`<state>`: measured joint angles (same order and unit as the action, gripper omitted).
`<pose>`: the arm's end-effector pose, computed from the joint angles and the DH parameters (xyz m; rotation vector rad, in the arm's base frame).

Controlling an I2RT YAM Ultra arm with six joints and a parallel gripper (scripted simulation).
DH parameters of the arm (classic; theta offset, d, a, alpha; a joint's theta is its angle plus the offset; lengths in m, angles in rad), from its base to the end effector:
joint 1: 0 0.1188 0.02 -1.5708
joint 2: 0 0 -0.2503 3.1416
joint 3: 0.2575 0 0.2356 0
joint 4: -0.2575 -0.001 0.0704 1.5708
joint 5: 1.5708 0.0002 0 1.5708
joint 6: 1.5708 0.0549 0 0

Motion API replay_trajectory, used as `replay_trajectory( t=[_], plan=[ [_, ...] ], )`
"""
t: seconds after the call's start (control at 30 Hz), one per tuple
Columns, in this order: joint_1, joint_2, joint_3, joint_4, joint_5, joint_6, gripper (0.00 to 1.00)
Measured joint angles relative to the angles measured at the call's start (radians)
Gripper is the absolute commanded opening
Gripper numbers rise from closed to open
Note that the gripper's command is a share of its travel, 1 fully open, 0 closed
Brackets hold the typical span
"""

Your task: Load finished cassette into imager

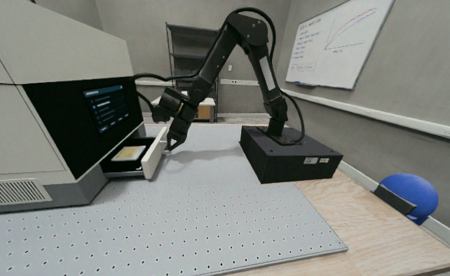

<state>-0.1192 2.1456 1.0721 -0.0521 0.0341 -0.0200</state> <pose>0.3685 -0.0450 0.0441 0.1442 2.6946 -0.0884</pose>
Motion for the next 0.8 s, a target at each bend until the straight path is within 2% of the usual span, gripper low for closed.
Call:
replay_trajectory(
  t=[0.27, 0.8],
  plan=[
    [0.0, 0.018, 0.03, -0.009, 0.0, 0.0, 0.0],
    [0.0, 0.019, 0.032, -0.01, 0.0, 0.0, 0.0]
  ],
)
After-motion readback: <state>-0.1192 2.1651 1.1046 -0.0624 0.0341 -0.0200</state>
